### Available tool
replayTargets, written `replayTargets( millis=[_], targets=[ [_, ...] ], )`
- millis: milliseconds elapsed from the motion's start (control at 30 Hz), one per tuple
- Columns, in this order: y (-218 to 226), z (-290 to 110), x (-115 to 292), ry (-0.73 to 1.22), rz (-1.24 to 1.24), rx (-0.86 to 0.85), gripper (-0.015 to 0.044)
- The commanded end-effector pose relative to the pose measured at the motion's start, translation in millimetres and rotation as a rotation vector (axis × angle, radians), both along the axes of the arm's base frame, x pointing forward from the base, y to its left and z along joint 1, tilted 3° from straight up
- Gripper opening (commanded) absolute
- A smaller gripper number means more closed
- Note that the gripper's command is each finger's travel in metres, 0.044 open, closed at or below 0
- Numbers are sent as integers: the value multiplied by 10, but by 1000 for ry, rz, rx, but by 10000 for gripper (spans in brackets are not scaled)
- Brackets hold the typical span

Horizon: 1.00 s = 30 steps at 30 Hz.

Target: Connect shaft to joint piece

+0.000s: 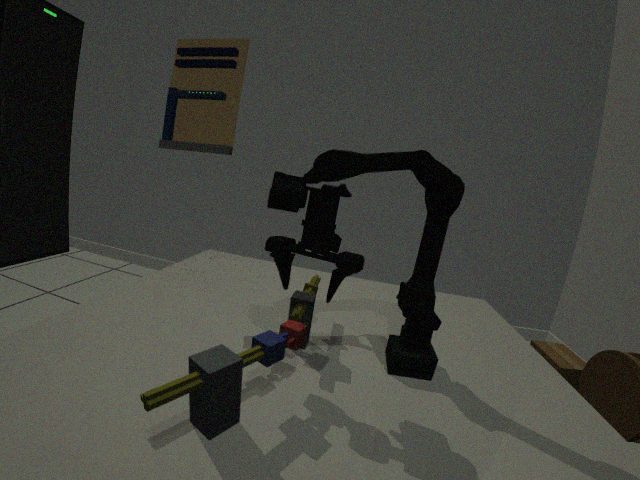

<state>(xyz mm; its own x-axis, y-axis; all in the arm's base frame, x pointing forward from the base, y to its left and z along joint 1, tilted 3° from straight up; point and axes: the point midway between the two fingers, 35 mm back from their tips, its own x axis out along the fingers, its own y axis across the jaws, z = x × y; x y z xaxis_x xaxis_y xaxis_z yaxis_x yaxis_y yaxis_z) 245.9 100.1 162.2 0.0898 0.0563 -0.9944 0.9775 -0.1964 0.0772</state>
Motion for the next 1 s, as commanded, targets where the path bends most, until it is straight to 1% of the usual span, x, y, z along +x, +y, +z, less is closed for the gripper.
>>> replayTargets(
  millis=[0, 567, 700, 967],
  targets=[
    [11, -57, 9, 3, -11, 8, 440],
    [-6, -771, 52, 3, -11, 7, 440],
    [18, -798, 57, 3, -11, 8, 440],
    [288, -799, 111, 2, -11, 10, 440]
  ],
)
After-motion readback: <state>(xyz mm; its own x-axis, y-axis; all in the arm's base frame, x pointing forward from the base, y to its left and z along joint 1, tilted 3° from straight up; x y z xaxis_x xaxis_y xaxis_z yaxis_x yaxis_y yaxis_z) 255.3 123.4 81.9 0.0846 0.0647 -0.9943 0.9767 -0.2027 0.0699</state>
